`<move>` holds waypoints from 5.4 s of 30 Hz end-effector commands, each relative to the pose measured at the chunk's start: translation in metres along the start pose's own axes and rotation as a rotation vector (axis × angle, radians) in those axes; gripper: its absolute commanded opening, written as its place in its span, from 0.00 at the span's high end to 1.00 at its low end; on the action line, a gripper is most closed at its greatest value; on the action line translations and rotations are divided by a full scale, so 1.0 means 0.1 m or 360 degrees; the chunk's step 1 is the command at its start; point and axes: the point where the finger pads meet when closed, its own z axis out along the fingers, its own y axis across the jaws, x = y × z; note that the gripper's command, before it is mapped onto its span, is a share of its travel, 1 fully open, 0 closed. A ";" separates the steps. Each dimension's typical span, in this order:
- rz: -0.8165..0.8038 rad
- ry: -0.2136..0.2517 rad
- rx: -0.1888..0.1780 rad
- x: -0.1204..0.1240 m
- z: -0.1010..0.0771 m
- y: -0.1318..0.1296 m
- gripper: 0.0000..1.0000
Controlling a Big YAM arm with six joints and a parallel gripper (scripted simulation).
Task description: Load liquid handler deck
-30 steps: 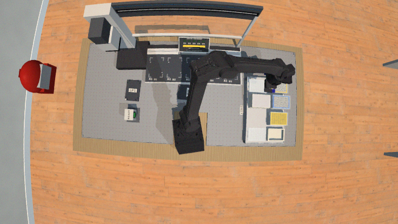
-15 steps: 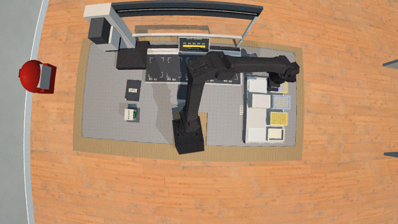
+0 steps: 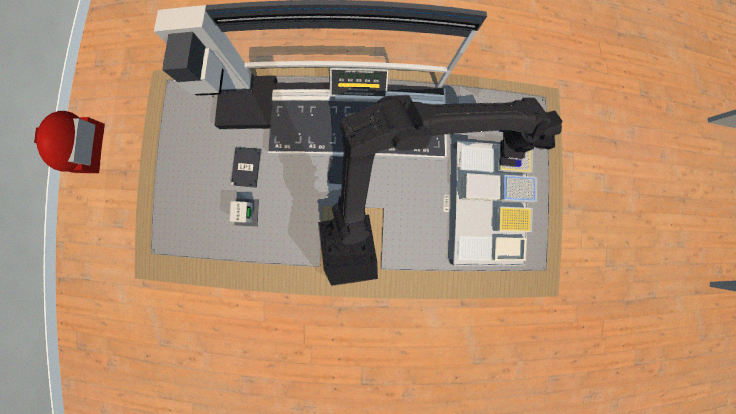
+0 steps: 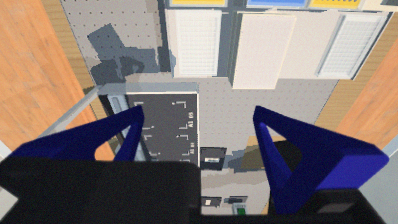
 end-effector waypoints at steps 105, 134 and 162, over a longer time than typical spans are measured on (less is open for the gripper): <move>-0.2462 -0.0006 0.0006 4.38 -0.03 -0.65 0.00; -0.1722 -0.0054 -0.0045 4.38 -0.03 -0.54 0.00; -0.0947 -0.0043 -0.0054 4.37 0.06 -0.55 0.00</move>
